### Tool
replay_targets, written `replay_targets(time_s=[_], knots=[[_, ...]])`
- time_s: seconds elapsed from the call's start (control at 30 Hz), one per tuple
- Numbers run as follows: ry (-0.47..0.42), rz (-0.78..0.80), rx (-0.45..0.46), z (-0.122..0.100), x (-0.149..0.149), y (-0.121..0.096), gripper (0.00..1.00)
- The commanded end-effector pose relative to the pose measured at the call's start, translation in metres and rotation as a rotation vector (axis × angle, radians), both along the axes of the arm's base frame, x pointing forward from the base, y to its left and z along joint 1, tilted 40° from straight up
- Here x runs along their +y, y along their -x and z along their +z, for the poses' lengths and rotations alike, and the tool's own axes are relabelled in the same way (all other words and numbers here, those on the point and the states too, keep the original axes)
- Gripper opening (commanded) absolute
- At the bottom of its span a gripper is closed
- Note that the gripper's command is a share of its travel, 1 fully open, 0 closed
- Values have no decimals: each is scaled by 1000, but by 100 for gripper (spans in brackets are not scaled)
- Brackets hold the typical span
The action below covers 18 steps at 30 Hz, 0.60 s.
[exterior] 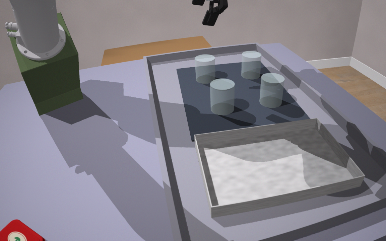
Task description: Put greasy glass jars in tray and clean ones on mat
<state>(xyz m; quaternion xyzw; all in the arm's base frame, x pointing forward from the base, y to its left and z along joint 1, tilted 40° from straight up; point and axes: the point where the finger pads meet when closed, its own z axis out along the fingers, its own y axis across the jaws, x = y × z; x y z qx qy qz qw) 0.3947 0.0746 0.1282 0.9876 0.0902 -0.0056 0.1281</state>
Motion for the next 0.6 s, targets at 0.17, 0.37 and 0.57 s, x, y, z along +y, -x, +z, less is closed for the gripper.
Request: replay_targets(time_s=[0.17,0.37,0.57], knots=[[67,-4,-76,2,6,-17,100],[121,-9,-134,4,10,-30,100],[175,-13,-191,5,13,-42,100]])
